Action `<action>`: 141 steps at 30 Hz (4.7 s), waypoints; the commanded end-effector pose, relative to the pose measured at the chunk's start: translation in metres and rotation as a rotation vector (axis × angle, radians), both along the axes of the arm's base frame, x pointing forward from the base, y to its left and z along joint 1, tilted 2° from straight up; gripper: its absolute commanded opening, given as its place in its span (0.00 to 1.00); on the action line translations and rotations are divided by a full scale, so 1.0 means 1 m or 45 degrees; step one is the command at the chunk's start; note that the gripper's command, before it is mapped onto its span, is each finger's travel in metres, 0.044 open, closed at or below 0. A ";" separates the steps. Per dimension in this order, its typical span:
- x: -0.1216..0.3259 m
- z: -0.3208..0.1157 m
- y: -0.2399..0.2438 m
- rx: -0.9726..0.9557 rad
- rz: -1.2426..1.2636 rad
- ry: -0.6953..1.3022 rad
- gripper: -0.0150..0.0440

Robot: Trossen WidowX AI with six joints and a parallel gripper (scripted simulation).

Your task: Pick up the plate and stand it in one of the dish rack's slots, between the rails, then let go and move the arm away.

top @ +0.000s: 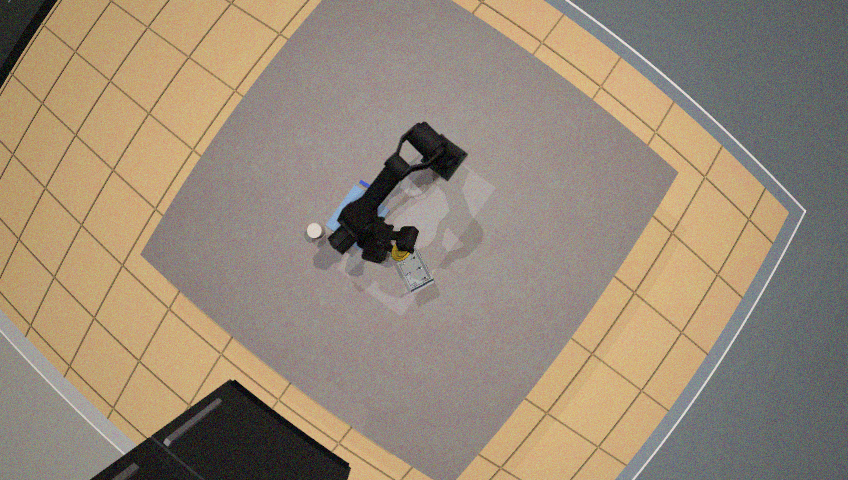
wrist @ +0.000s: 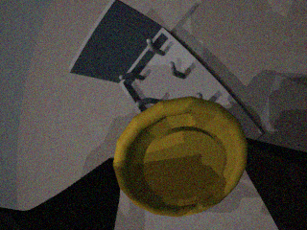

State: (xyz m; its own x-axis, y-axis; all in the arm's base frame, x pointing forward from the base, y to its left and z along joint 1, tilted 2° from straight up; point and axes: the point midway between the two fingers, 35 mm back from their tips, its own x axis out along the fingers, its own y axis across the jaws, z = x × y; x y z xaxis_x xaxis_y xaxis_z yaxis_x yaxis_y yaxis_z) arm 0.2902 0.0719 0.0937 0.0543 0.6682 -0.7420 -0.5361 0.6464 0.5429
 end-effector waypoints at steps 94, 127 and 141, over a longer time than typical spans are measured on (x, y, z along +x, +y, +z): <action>-0.002 -0.038 0.017 0.509 0.285 -1.262 0.25; 0.000 -0.031 0.017 0.509 0.285 -1.263 0.93; 0.001 0.080 0.019 0.508 0.279 -1.278 0.93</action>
State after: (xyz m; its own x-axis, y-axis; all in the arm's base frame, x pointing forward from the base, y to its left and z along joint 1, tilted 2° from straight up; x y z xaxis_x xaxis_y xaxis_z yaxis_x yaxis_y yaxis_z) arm 0.2930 0.0910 0.1681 0.3608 0.9204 -0.1506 -0.9326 0.3540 -0.0705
